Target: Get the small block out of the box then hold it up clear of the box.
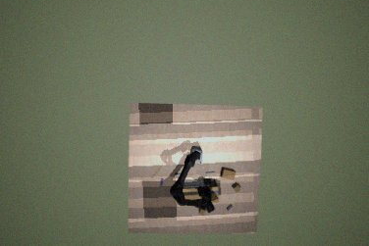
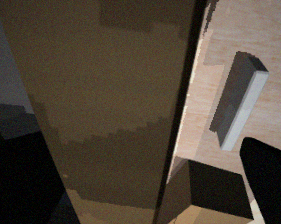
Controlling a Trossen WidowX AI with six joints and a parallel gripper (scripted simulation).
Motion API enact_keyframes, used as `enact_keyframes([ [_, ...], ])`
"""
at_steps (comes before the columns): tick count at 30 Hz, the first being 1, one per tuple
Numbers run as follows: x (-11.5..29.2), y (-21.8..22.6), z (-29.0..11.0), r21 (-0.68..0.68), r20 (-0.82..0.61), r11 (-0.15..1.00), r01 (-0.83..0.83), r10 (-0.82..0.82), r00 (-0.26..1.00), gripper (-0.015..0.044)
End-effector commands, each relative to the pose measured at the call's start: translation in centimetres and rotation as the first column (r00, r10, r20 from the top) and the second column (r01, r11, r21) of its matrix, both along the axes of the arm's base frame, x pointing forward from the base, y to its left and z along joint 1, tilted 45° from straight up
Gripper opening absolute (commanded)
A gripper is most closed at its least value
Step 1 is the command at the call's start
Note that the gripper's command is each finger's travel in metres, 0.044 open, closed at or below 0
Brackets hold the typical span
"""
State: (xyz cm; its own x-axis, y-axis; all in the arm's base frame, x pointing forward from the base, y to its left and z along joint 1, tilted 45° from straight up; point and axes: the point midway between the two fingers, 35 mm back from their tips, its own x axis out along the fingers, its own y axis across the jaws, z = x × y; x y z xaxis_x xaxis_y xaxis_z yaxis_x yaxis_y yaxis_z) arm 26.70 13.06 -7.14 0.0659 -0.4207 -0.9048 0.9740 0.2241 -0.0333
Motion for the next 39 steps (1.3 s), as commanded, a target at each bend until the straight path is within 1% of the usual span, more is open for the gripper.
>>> enact_keyframes([
  [1,-0.1,0.7,-0.6,0.007,0.000,1.000,0.003,-0.003,1.000,0.0400],
  [6,-0.1,1.2,0.0,0.006,0.000,1.000,0.002,-0.002,1.000,0.0400],
  [12,-1.0,4.7,4.0,0.002,-0.003,1.000,-0.002,0.002,1.000,0.0400],
  [18,-0.9,4.7,3.7,-0.001,0.001,1.000,-0.013,0.013,1.000,0.0400],
  [19,-1.0,4.9,3.7,0.005,-0.002,1.000,-0.026,0.026,1.000,0.0374],
  [20,-1.2,5.6,3.5,0.022,-0.009,0.998,-0.063,0.063,0.998,0.0348],
  [22,-1.5,6.6,3.3,0.032,-0.050,0.978,-0.204,0.205,0.977,0.0295],
  [23,-1.6,6.6,3.2,0.024,-0.078,0.961,-0.277,0.278,0.957,0.0285],
  [25,-1.8,6.7,3.1,0.013,-0.137,0.908,-0.418,0.416,0.899,0.0285],
  [27,-2.0,6.8,3.0,0.010,-0.199,0.836,-0.549,0.540,0.818,0.0285],
  [29,-2.3,6.9,2.8,0.018,-0.267,0.735,-0.678,0.656,0.705,0.0285],
  [31,-2.5,6.9,2.7,0.041,-0.349,0.590,-0.806,0.765,0.542,0.0285],
  [33,-2.8,7.0,2.5,0.081,-0.425,0.426,-0.901,0.833,0.356,0.0285],
  [36,-3.2,7.2,2.3,0.169,-0.520,0.164,-0.972,0.852,0.053,0.0285],
  [39,-3.6,7.3,2.1,0.285,-0.583,-0.091,-0.954,0.774,-0.248,0.0285],
])
